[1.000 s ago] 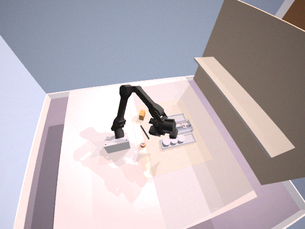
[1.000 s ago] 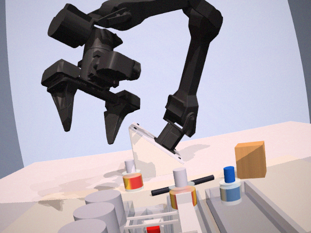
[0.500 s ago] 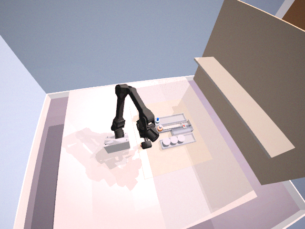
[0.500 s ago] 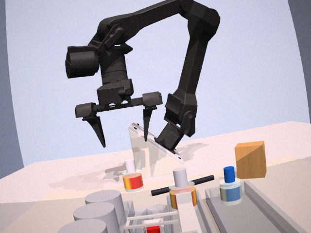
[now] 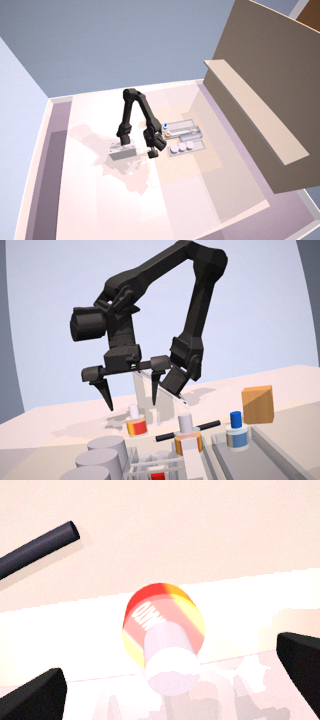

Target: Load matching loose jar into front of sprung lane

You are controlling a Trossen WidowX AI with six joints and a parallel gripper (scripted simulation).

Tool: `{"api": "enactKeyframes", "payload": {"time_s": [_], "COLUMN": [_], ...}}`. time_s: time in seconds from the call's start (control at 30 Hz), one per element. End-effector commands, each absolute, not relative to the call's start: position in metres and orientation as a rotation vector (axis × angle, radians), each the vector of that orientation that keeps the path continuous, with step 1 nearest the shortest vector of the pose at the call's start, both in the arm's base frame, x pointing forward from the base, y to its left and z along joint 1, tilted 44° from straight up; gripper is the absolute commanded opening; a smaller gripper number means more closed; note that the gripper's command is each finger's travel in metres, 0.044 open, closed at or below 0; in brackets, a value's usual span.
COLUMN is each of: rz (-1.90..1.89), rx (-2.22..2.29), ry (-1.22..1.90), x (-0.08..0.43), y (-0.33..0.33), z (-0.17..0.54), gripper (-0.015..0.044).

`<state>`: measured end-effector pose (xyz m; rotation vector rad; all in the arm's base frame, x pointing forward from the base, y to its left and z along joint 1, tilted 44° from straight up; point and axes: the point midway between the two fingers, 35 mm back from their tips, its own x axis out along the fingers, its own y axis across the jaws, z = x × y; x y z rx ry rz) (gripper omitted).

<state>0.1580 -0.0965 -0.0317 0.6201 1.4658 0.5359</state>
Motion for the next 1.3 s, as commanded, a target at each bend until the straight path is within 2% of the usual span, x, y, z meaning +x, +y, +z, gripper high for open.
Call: {"api": "enactKeyframes", "payload": {"time_s": [0.0,0.73,1.07,1.2,1.27], "rz": [0.535,0.536,0.536,0.536,0.536], "rx": [0.631,0.632,0.632,0.632,0.631], "ry": [1.466,1.466,1.466,1.466,1.466], "x": [0.158,0.159,0.159,0.159,0.159], "y": [-0.092,-0.069,-0.069,-0.069,-0.070], "z": [-0.036,-0.060,-0.060,-0.060,-0.059], "gripper": [0.0440,0.0440,0.0177,0.0151,0.0098]}}
